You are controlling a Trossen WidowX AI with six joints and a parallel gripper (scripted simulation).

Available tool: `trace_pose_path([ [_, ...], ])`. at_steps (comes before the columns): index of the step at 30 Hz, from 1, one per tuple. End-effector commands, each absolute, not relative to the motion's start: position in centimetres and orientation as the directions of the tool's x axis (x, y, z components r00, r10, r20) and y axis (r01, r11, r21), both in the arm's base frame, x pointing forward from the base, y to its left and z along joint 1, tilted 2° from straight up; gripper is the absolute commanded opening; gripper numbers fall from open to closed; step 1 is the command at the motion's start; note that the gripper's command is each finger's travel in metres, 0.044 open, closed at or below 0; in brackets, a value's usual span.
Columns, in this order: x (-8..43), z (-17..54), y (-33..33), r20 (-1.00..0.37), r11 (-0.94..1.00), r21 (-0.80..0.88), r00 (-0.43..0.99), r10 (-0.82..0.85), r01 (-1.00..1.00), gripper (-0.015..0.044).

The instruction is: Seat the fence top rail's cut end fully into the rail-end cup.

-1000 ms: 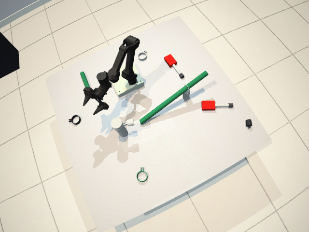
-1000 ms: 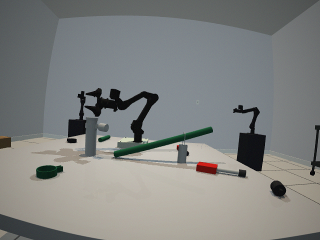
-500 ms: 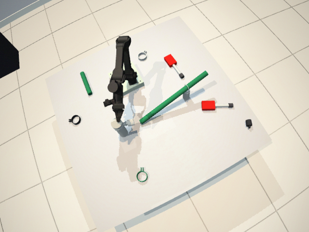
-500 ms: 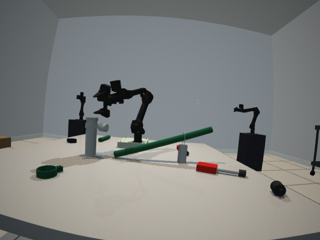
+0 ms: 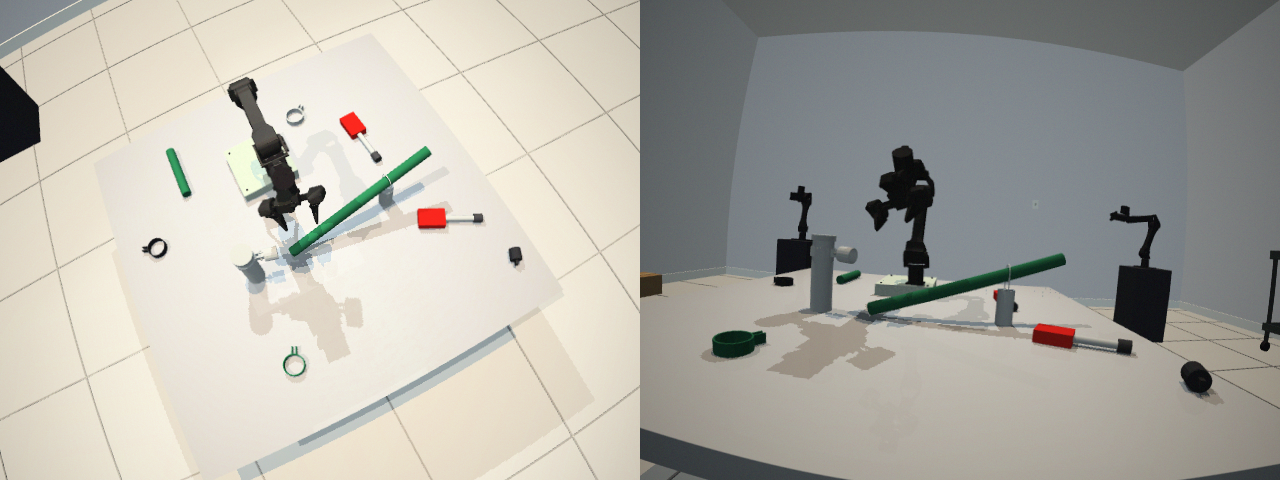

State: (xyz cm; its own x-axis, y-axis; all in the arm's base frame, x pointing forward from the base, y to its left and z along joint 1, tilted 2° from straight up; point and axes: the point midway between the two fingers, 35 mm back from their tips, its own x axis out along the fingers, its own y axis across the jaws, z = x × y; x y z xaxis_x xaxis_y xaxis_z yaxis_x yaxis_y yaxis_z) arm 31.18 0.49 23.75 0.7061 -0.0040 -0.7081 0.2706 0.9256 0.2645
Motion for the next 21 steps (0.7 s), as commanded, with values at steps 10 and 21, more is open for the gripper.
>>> trace_pose_path([
  [10, 27.1, 23.7, 5.8, -0.840, 0.983, -0.031, 0.537, 0.074, -0.183, 0.0440],
  [21, 29.4, 23.1, 1.1, -0.838, 0.821, -0.312, 0.545, 0.000, -0.479, 0.0440],
])
